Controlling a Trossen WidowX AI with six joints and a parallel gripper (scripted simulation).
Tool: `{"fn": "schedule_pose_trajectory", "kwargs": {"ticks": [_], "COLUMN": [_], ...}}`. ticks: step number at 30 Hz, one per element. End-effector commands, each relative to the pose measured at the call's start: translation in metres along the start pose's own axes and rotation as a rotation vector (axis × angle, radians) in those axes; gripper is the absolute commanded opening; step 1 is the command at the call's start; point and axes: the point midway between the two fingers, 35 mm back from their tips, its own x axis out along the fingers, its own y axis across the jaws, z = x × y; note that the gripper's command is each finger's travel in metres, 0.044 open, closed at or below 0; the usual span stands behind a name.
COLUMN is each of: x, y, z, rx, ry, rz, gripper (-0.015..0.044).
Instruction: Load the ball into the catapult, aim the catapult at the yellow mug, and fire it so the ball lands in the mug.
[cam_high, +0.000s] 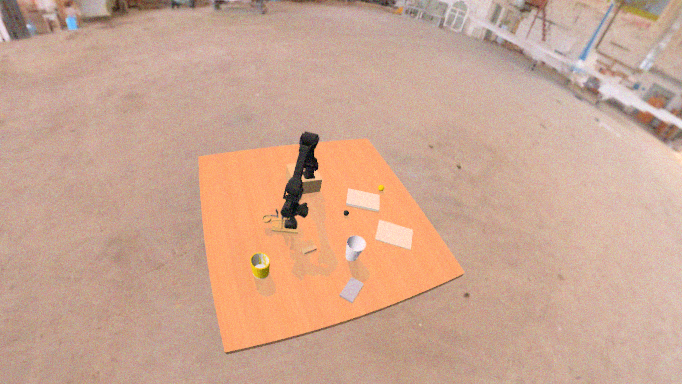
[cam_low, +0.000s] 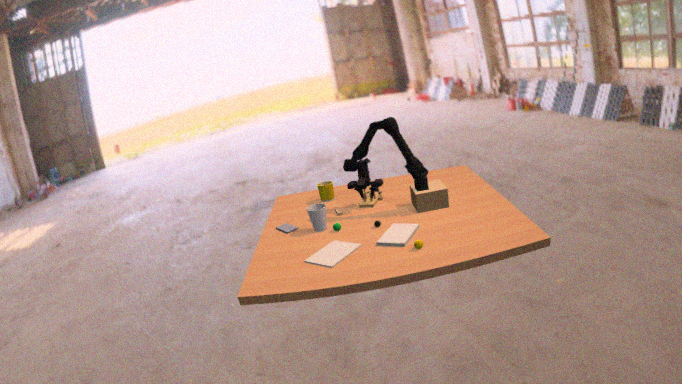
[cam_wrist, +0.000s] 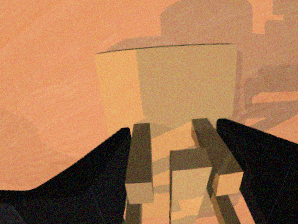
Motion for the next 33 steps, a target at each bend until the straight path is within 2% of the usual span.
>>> {"fn": "schedule_pose_trajectory", "kwargs": {"ticks": [1,4,17,19,21,25,33], "x": [-0.001,-0.001,-0.001,-0.011,-0.041,-0.098,-0.091], "y": [0.0,0.0,0.0,-0.002,-0.004,-0.001,-0.004], "z": [0.0,0.0,0.0,-0.001,-0.001,0.0,-0.001], "rx": [0.0,0.0,0.0,0.0,0.0,0.0,0.005], "ry": [0.0,0.0,0.0,0.0,0.0,0.0,0.004], "rz": [-0.001,-0.001,-0.001,-0.001,-0.001,0.0,-0.014], "gripper": [0.0,0.0,0.0341,0.0394,0.044,0.044,0.044]}}
